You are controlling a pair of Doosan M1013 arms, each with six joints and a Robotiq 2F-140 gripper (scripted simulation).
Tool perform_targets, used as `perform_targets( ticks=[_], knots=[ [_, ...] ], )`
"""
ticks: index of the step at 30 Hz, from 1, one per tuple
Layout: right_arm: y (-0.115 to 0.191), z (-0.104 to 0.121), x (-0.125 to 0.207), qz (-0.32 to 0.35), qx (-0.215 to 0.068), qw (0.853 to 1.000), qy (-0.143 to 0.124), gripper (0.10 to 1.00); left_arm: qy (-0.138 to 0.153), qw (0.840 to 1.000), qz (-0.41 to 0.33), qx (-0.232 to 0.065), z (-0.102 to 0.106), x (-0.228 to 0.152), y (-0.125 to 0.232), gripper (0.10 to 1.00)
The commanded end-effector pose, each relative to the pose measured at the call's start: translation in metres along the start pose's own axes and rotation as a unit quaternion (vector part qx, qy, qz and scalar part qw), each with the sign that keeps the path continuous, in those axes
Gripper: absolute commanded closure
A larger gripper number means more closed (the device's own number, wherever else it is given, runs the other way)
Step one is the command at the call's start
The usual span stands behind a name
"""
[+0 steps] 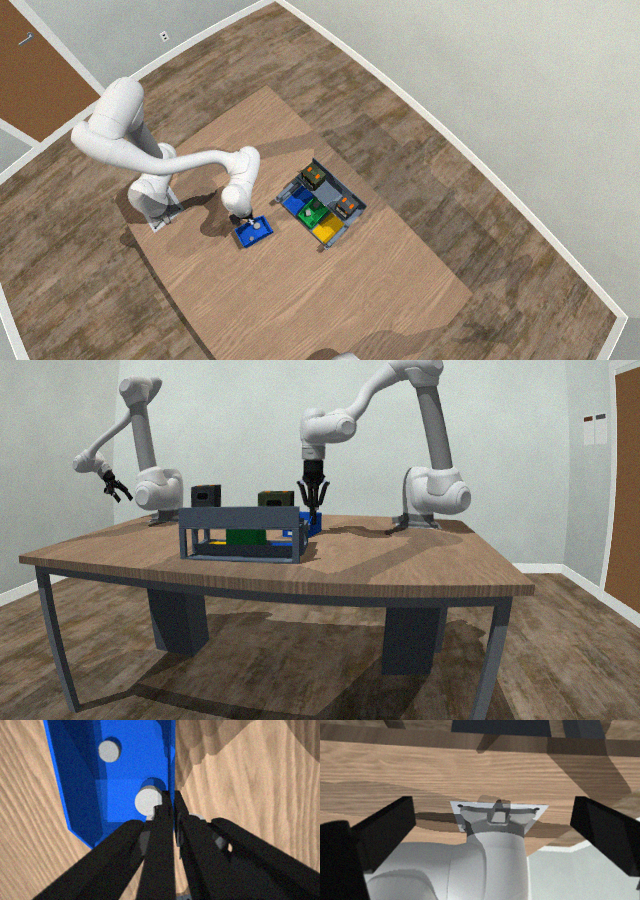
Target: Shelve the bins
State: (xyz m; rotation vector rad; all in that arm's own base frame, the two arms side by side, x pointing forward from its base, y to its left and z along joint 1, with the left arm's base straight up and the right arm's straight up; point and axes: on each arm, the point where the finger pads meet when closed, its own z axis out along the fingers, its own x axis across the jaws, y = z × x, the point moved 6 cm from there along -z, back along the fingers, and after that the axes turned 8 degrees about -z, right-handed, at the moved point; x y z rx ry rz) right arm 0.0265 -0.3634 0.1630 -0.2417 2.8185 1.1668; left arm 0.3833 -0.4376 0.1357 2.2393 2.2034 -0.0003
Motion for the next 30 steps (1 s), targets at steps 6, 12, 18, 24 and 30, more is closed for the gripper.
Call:
perform_targets(
  ticks=[6,12,18,24,30],
  knots=[
    [0.0001,-0.0005,-0.0001,0.0,0.001,1.0,0.0,0.098,0.0,1.0,0.0,0.0,-0.0006,-0.0002,0.0003,0.999],
    [0.0001,-0.0005,-0.0001,0.0,0.001,1.0,0.0,0.098,0.0,1.0,0.0,0.0,-0.0006,-0.0002,0.0003,0.999],
    [0.0001,-0.0005,-0.0001,0.0,0.001,1.0,0.0,0.098,0.0,1.0,0.0,0.0,-0.0006,-0.0002,0.0003,0.999],
    [0.0001,-0.0005,-0.0001,0.0,0.001,1.0,0.0,0.098,0.0,1.0,0.0,0.0,-0.0014,-0.0002,0.0003,0.999],
    [0.0001,-0.0005,-0.0001,0.0,0.001,1.0,0.0,0.098,0.0,1.0,0.0,0.0,-0.0033,-0.0002,0.0003,0.999]
  ],
)
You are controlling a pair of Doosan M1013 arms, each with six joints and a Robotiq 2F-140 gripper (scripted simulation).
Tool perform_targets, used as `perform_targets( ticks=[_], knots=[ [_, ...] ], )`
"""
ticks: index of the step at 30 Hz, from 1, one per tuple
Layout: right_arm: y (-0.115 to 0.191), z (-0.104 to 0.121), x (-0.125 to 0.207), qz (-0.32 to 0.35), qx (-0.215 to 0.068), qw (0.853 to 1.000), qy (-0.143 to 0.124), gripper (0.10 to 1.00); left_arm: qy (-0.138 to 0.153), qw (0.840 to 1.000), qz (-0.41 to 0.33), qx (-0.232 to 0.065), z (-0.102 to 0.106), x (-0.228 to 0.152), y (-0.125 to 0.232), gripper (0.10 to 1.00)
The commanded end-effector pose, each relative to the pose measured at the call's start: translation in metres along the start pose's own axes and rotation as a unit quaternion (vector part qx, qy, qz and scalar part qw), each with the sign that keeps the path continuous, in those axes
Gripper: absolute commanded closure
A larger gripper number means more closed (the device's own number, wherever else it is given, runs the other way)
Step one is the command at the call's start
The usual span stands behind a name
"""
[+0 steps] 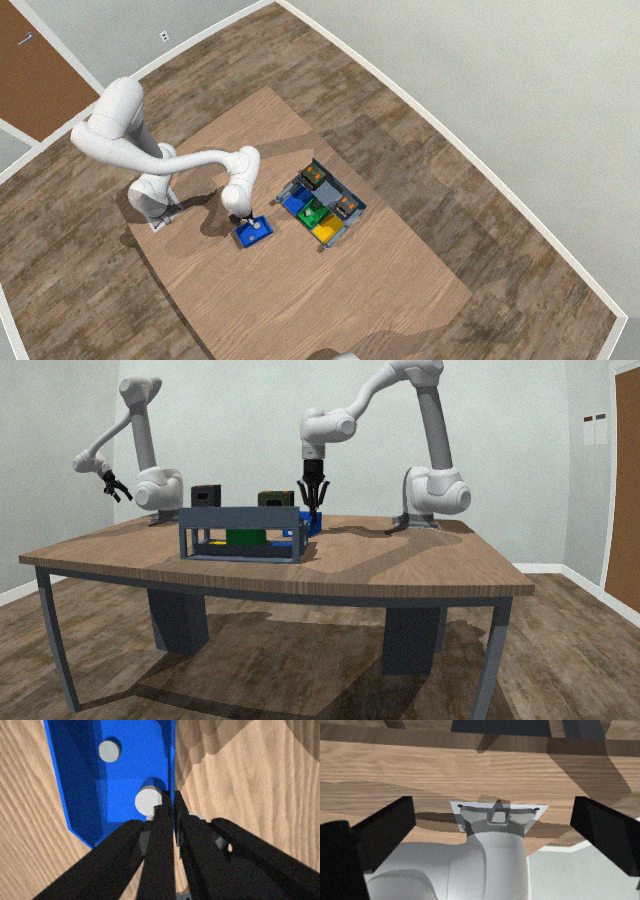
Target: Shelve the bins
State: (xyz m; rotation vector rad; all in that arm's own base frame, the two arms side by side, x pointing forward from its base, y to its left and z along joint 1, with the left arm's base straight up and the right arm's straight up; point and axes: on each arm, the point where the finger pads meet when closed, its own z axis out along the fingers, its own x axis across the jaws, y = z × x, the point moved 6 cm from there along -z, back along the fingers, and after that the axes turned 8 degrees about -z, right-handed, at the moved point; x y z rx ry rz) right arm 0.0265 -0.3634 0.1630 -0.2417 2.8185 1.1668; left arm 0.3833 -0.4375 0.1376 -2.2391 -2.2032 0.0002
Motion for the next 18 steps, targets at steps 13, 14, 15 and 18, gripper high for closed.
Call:
perform_targets(
  ticks=[13,14,15,18],
  knots=[
    [0.0,0.0,0.0,0.0,0.001,1.0,0.0,0.098,0.0,1.0,0.0,-0.001,-0.012,0.0,0.0,0.999],
    [0.0,0.0,0.0,0.0,0.001,1.0,0.0,0.098,0.0,1.0,0.0,-0.001,-0.014,0.0,0.0,0.999],
    [0.0,0.0,0.0,0.0,0.001,1.0,0.0,0.098,0.0,1.0,0.0,-0.001,-0.015,0.0,0.0,0.999],
    [0.0,0.0,0.0,0.0,0.001,1.0,0.0,0.098,0.0,1.0,0.0,-0.001,-0.018,0.0,0.0,0.999]
  ],
)
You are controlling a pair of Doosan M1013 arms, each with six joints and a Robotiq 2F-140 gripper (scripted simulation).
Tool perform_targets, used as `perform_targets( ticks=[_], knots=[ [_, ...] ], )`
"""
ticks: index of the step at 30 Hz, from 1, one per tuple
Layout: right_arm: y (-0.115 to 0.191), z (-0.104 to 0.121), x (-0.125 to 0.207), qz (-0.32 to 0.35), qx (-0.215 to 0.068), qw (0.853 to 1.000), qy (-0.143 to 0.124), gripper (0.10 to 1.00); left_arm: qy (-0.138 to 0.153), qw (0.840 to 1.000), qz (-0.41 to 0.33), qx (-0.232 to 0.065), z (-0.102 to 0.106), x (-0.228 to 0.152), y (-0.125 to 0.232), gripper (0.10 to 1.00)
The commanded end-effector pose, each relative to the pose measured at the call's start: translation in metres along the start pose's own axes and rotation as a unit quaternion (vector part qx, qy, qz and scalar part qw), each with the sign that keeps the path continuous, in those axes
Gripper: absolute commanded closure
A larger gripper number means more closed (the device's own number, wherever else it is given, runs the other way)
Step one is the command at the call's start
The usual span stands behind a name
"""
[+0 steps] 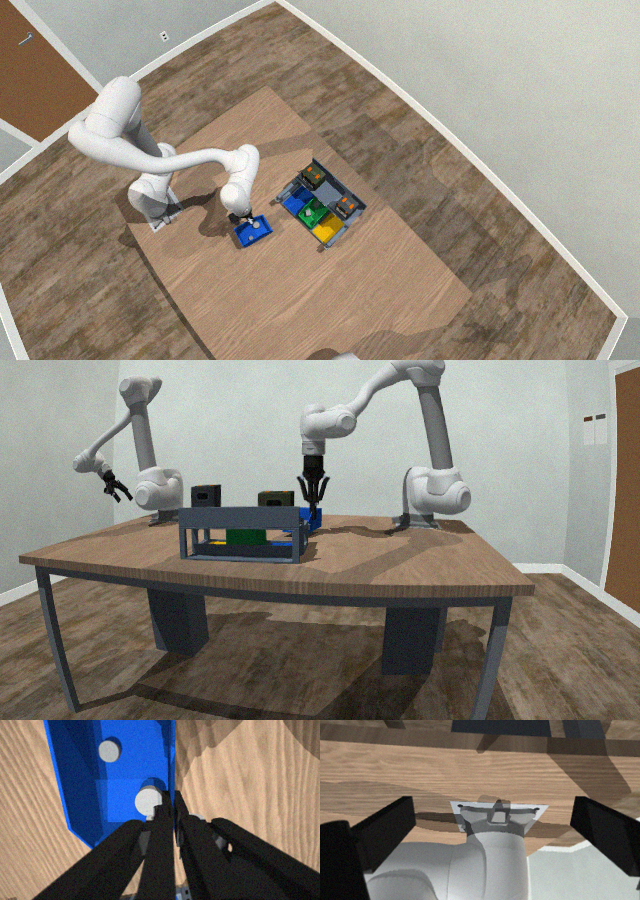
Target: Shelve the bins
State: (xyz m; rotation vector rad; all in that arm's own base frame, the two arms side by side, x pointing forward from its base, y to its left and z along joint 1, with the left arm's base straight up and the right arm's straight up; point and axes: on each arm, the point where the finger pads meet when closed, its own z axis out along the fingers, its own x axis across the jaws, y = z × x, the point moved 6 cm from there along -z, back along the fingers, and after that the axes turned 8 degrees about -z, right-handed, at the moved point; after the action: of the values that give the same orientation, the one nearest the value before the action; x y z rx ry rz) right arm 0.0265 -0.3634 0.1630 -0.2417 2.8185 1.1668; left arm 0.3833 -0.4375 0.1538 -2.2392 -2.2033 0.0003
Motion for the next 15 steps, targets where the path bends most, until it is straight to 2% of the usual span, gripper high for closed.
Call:
perform_targets(
  ticks=[1,15],
  knots=[
    [0.0001,-0.0005,-0.0001,0.0,0.001,1.0,0.0,0.098,0.0,1.0,0.0,-0.001,-0.0034,-0.0002,0.0003,0.999],
    [0.0001,-0.0005,-0.0001,0.0,0.001,1.0,0.0,0.098,0.0,1.0,0.0,-0.001,-0.0122,-0.0002,0.0003,0.999]
  ],
)
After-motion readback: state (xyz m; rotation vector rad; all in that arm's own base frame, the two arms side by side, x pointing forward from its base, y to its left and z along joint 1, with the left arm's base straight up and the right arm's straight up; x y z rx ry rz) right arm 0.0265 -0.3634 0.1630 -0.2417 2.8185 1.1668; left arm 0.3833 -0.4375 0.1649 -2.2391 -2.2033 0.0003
